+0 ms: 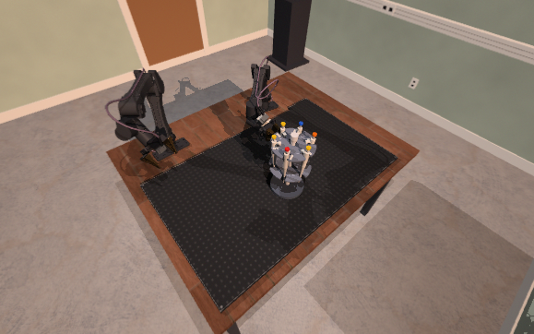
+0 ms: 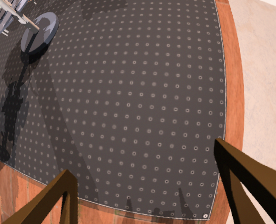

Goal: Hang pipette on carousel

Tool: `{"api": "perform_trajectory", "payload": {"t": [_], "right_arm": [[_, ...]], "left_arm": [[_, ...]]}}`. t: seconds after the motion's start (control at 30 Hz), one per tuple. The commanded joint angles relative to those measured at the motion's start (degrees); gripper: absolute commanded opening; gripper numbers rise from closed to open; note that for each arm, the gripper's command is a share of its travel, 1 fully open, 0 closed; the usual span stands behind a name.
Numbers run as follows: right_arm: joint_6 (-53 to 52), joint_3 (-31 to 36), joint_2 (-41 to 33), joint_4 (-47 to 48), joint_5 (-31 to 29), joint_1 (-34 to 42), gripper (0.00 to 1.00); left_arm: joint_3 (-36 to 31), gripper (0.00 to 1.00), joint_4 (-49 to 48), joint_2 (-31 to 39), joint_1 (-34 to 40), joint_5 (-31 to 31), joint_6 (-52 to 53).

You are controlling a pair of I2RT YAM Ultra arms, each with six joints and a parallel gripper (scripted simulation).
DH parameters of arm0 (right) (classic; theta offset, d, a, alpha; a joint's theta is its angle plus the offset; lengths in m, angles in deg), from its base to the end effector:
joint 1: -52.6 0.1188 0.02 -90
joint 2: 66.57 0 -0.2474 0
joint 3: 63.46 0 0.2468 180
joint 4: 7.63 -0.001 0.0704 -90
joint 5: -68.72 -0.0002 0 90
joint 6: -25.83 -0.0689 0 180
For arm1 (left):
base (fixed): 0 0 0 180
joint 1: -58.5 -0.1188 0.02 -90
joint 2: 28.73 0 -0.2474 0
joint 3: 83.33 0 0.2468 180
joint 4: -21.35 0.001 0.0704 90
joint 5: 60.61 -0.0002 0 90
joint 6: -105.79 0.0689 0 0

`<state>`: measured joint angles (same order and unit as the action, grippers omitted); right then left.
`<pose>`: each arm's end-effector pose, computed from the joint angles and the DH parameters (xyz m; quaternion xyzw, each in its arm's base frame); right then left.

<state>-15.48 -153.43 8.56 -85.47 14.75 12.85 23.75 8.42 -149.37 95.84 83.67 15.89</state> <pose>0.2204 -0.1293 0.3087 -0.1440 0.9163 0.0607 0.3688 0.4294 -0.2560 0.2724 -0.1007 0.7022 0.1075 0.6966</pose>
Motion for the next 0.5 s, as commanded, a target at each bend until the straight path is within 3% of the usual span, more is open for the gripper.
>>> {"api": "perform_trajectory", "payload": {"t": [0.0,0.47], "right_arm": [[0.39,-0.95,0.34,0.60,1.08,-0.47,1.00],[0.39,-0.95,0.34,0.60,1.08,-0.47,1.00]], "left_arm": [[2.46,0.12,1.12,1.93,-0.88,3.51,-0.24],[2.49,0.12,0.95,1.98,-0.89,3.58,-0.30]]}}
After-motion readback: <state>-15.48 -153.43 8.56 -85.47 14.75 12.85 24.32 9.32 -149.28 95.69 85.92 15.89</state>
